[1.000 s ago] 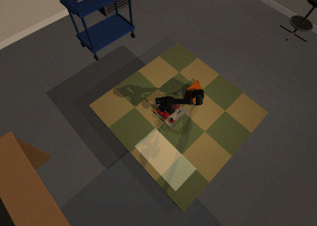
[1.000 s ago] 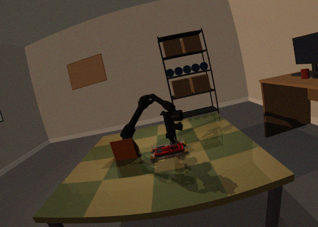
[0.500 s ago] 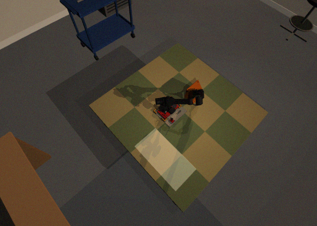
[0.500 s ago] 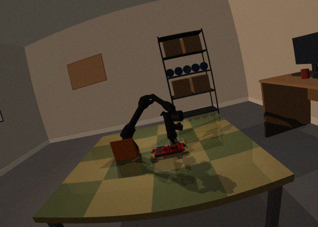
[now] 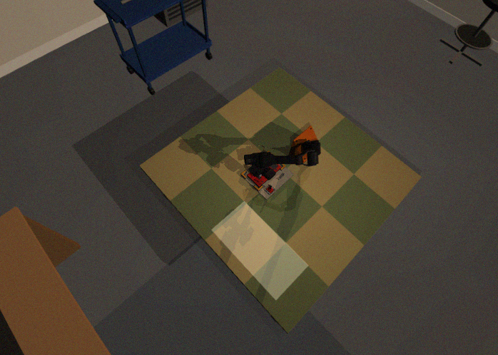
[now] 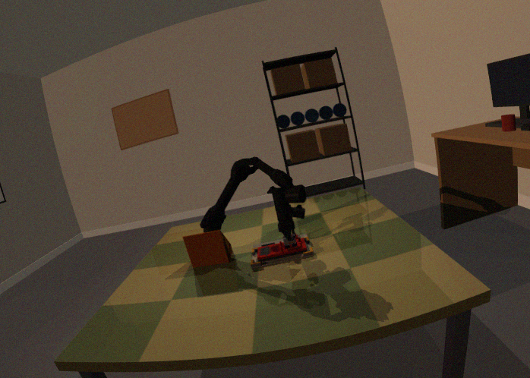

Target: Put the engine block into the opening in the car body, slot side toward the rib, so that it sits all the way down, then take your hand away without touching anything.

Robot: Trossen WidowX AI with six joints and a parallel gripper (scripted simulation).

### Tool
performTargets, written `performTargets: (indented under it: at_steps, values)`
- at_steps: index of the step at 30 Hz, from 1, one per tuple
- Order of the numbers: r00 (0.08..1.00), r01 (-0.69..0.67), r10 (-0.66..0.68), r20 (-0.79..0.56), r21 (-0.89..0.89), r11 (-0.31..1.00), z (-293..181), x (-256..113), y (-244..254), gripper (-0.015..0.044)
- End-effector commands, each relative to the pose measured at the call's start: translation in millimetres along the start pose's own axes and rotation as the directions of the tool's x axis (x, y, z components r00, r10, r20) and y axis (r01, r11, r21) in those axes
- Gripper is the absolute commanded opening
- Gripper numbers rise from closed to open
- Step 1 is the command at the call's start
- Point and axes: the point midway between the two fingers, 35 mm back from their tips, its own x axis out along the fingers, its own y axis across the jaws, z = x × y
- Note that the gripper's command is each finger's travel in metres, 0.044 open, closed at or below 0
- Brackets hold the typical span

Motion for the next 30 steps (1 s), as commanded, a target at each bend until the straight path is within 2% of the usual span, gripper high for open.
performTargets:
  at_steps: [1,30]
  values:
    - [1.0,-0.001,0.001,0.003,-0.007,1.0,0.5,1.1,-0.2,0.0159]
    - [1.0,-0.001,0.001,0.004,0.0,1.0,0.6,8.1,-0.2,0.0159]
